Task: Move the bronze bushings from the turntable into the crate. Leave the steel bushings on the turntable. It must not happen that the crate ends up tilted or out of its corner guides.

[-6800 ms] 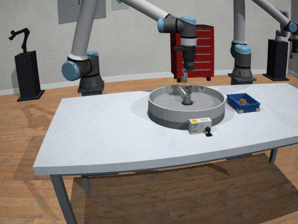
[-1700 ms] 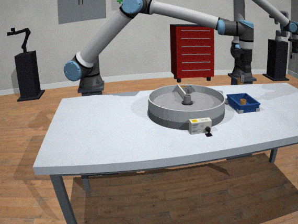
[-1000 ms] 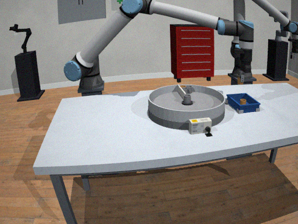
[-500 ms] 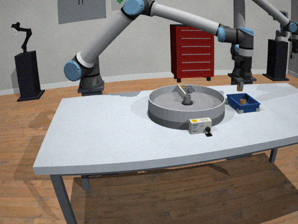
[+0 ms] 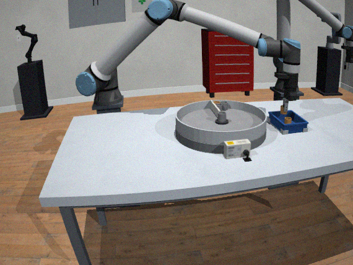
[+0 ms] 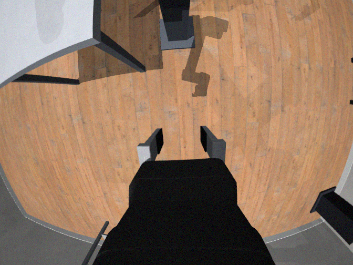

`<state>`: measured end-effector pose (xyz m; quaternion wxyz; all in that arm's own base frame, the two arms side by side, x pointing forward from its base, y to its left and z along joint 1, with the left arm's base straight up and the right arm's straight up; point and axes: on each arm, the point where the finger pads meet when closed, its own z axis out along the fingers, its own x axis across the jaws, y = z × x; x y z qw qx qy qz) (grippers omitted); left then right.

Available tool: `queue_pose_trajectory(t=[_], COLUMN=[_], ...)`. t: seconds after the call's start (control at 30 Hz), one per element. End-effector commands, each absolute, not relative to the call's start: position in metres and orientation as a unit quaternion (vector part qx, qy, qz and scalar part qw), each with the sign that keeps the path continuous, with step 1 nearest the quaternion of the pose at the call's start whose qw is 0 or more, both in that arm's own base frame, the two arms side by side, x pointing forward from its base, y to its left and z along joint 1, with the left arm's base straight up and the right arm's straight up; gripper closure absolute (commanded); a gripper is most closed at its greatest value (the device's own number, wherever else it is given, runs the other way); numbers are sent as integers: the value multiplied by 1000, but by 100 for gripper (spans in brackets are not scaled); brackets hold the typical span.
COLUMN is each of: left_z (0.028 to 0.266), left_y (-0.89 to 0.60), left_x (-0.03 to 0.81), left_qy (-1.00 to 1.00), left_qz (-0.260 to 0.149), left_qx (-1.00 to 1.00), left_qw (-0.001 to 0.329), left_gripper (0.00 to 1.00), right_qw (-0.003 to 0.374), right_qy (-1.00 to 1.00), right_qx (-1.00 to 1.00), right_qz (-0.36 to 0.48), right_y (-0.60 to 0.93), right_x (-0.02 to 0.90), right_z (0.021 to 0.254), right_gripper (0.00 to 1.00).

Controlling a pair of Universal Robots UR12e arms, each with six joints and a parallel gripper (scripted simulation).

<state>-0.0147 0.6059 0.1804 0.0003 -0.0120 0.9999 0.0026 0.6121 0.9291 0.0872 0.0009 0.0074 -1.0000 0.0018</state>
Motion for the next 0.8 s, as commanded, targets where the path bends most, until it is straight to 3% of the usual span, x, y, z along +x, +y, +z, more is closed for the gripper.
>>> queue_pose_trajectory(t=[0.0, 0.77], left_z=[177, 177], left_y=[604, 604], left_x=[-16, -16], left_qy=[1000, 1000], left_qz=[0, 0], left_qx=[-14, -14], left_qw=[0, 0], left_gripper=[0, 0], right_qw=[-2, 0], right_qy=[-1000, -1000], right_qx=[8, 8], right_qz=[-4, -1], right_y=[934, 932], right_x=[612, 611], right_z=[95, 91], right_gripper=[100, 100])
